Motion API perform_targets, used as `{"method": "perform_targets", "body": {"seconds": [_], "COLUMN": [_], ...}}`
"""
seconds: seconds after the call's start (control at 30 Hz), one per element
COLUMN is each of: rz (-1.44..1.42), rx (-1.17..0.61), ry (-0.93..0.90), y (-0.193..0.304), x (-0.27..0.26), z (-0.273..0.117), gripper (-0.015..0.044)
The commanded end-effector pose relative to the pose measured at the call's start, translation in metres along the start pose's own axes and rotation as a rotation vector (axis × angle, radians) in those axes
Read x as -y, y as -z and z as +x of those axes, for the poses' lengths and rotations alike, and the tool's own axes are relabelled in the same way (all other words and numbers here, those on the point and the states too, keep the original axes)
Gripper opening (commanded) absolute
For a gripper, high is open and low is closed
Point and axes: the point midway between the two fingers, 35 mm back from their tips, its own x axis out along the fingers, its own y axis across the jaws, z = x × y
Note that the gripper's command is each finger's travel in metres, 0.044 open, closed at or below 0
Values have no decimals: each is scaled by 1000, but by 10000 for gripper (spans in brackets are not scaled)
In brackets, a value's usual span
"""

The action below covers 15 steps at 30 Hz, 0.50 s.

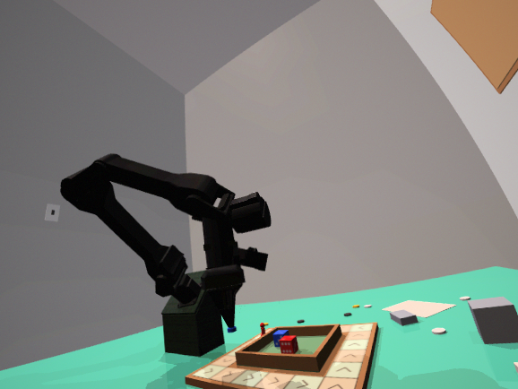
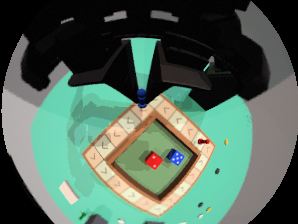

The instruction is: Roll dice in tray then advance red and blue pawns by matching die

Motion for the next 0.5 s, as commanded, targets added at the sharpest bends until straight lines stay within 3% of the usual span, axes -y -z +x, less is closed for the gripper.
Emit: {"method": "perform_targets", "body": {"seconds": [0.0, 0.27, 0.47], "rz": [6, 8, 8], "rx": [2, -13, -14], "ry": [-3, 13, 14], "y": [1, 9, 4], "x": [-1, -3, 0], "z": [-19, -58, -61], "gripper": [0, 0, 0]}}
